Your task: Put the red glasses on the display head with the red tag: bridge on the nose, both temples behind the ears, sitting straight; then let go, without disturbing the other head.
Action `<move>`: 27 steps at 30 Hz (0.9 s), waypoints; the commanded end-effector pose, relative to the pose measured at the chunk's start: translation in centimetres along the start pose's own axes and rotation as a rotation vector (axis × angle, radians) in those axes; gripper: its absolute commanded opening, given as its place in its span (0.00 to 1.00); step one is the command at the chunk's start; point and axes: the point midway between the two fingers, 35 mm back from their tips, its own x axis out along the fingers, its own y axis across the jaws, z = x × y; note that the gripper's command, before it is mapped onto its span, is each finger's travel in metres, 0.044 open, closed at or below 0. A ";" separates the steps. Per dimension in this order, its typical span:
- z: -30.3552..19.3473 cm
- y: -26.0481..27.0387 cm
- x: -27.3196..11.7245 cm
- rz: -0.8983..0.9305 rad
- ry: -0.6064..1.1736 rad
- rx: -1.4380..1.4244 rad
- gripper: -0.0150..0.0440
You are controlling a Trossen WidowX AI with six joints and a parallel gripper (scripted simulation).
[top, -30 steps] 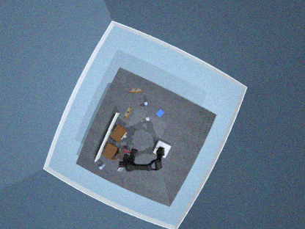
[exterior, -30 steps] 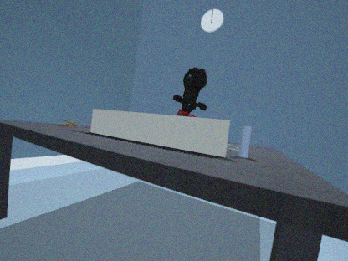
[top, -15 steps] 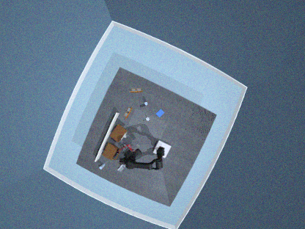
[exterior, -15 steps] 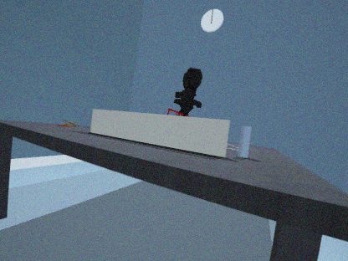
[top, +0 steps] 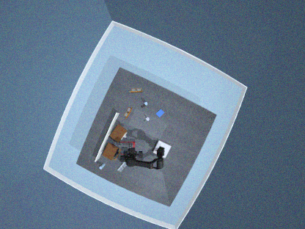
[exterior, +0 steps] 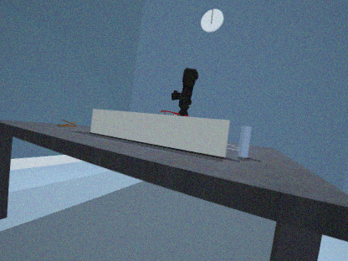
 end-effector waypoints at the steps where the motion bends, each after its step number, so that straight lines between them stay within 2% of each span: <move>1: 0.2 -0.2 0.1 0.000 0.027 0.175 0.25; 9: 0.3 -0.5 0.3 0.008 0.057 0.386 0.25; 21: 0.1 -0.8 1.0 0.160 0.114 0.648 0.25; 27: 0.1 -0.8 1.5 0.122 0.095 0.675 0.25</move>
